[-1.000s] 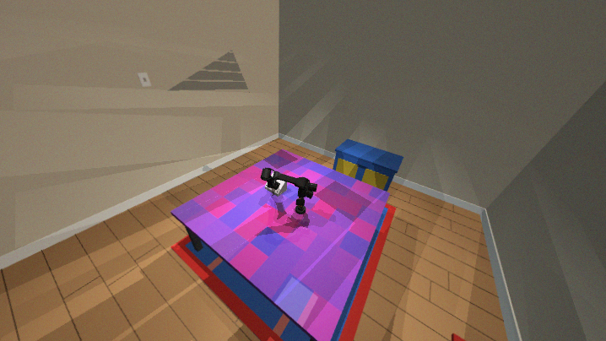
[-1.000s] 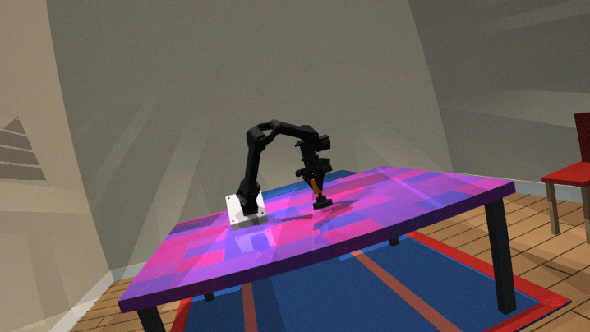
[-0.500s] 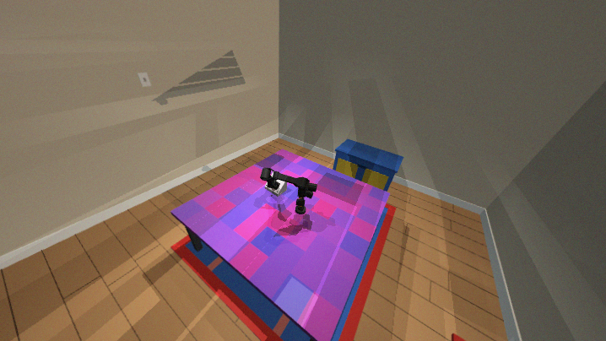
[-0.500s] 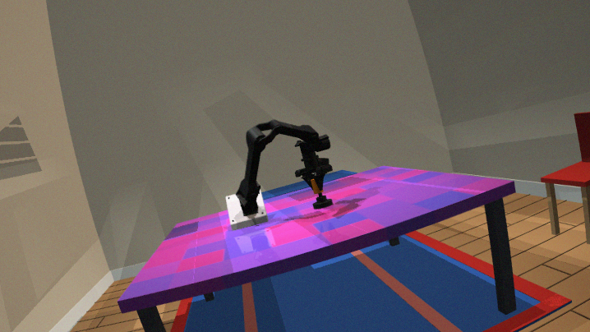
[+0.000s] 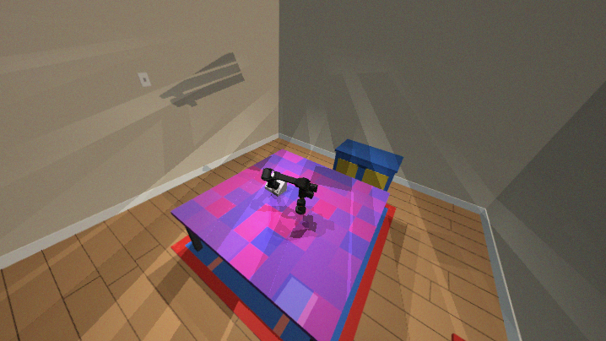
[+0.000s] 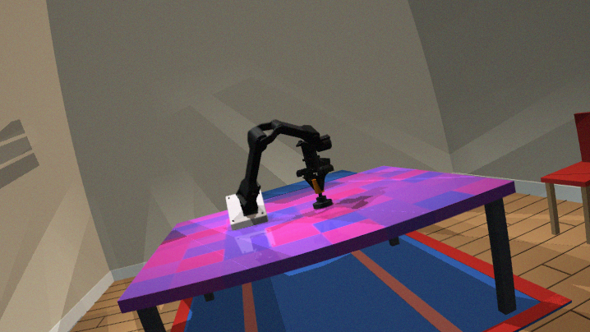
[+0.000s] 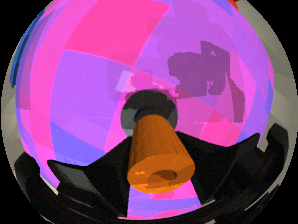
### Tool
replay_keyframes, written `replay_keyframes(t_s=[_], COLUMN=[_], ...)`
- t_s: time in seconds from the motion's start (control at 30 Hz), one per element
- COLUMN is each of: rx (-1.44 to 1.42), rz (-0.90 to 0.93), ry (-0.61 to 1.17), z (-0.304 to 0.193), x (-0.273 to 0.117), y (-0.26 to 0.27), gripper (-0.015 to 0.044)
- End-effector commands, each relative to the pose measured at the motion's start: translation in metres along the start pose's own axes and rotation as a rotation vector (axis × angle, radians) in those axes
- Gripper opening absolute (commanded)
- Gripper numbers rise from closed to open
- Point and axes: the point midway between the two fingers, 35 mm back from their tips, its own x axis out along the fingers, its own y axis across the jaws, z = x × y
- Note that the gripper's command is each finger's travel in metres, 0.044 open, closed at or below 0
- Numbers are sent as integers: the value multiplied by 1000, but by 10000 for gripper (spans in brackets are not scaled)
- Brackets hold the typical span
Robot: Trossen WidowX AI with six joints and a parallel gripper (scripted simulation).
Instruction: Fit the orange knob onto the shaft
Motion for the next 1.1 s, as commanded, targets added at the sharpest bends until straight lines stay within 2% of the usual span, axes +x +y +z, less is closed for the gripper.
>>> replay_keyframes(t_s=[0.0,0.5,0.73,1.07], rx=[-3,-3,-202,-212], rz=[-1,-1,-2,-2], ry=[-5,-4,-4,-4], z=[1,-1,-4,-6], x=[0,-4,-4,-2], y=[0,0,1,2], gripper=[0,0,0,0])
